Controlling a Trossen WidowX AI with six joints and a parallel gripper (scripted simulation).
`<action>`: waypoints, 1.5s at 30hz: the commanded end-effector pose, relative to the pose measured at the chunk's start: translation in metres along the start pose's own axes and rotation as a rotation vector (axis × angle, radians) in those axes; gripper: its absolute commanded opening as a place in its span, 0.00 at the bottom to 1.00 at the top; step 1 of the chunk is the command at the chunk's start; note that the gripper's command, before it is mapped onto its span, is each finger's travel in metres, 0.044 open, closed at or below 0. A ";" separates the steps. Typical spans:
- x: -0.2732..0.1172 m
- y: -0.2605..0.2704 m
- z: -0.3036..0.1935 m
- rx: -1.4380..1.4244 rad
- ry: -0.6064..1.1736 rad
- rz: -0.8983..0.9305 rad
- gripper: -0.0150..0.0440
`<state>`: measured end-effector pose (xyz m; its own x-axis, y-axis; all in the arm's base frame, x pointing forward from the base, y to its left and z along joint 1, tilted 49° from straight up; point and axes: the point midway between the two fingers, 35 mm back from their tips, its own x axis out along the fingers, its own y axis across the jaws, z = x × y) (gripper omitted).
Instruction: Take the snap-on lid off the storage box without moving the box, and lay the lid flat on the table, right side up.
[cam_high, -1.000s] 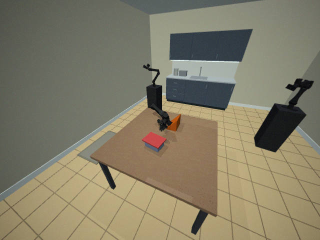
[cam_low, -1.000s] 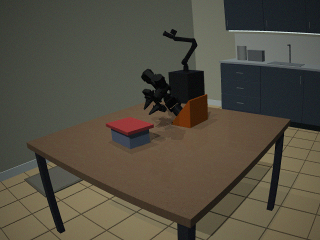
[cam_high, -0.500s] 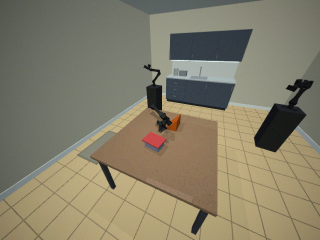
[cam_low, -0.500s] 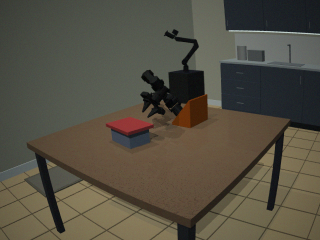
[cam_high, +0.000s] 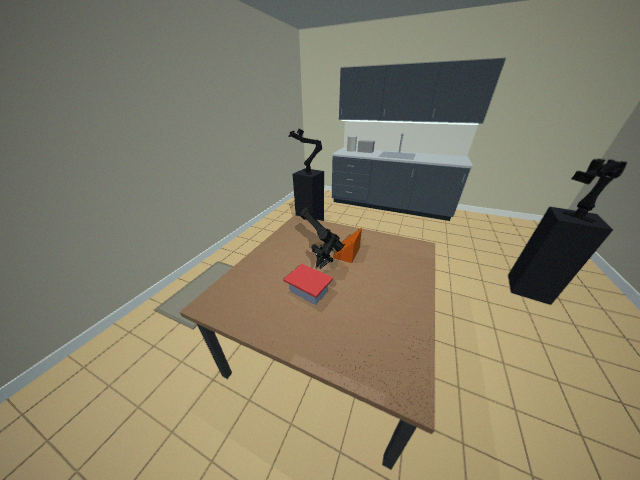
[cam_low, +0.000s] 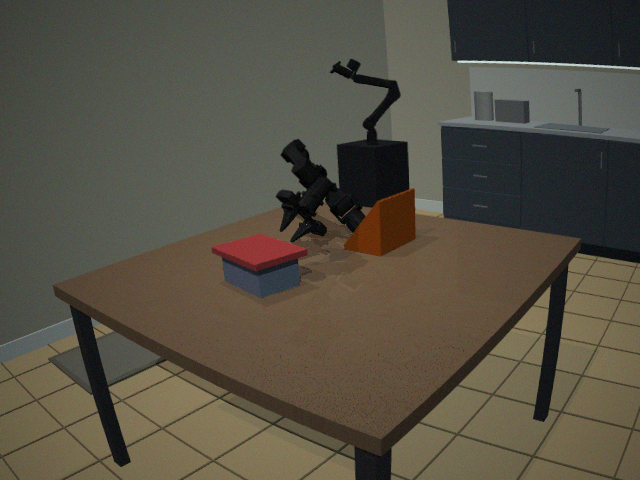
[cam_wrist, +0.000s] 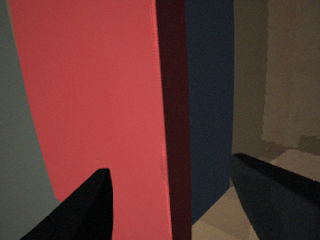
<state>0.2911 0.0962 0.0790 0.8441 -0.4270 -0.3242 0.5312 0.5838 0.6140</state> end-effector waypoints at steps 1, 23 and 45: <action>0.008 -0.002 -0.002 -0.014 0.005 -0.002 0.65; 0.032 -0.002 0.004 -0.019 -0.009 0.018 0.46; 0.031 0.001 0.006 -0.012 -0.015 0.019 0.25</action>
<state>0.3170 0.0786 0.0726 0.8523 -0.4270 -0.3020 0.5171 0.6013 0.6092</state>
